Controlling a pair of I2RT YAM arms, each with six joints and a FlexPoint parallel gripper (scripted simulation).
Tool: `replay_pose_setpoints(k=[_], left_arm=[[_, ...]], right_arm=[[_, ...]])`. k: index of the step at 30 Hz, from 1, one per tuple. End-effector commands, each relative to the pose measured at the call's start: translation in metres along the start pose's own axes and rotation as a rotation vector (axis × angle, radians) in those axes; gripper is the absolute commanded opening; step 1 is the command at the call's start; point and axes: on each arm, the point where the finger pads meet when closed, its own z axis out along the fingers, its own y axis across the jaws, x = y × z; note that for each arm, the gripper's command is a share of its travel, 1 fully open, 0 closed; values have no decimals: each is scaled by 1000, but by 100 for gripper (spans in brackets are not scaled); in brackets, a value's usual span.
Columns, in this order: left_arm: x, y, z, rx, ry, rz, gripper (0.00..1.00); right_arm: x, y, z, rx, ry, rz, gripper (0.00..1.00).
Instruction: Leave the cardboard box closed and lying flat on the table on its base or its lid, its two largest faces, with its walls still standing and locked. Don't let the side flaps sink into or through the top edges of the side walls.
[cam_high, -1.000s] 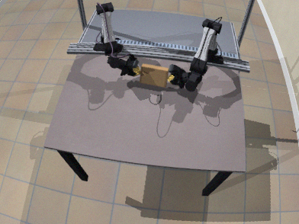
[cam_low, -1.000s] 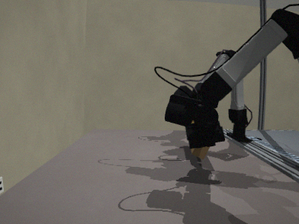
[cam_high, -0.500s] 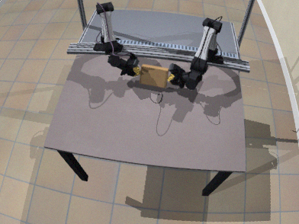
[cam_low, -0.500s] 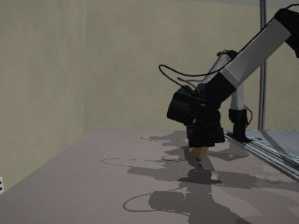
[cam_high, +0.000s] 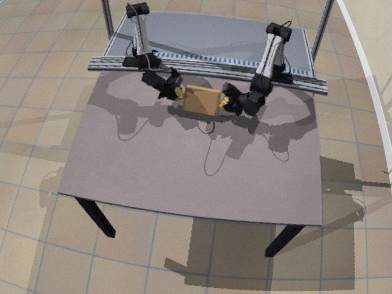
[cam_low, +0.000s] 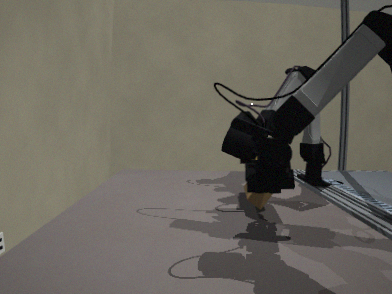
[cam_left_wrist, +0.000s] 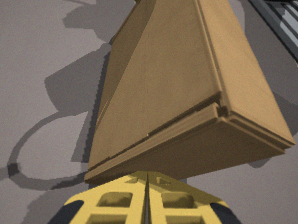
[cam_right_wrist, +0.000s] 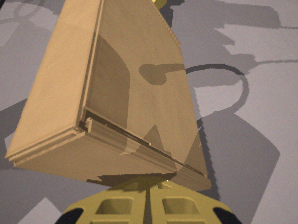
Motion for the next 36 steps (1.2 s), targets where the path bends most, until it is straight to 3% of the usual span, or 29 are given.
replay_pose_setpoints(k=[1,36], left_arm=[[-23,1,-1,-24,-43,96,0],[-23,5,-1,-111,-45,254,0]], right_arm=[[-17,0,-1,23,-41,-86,0],[-18,-4,-1,109,-45,-230,0]])
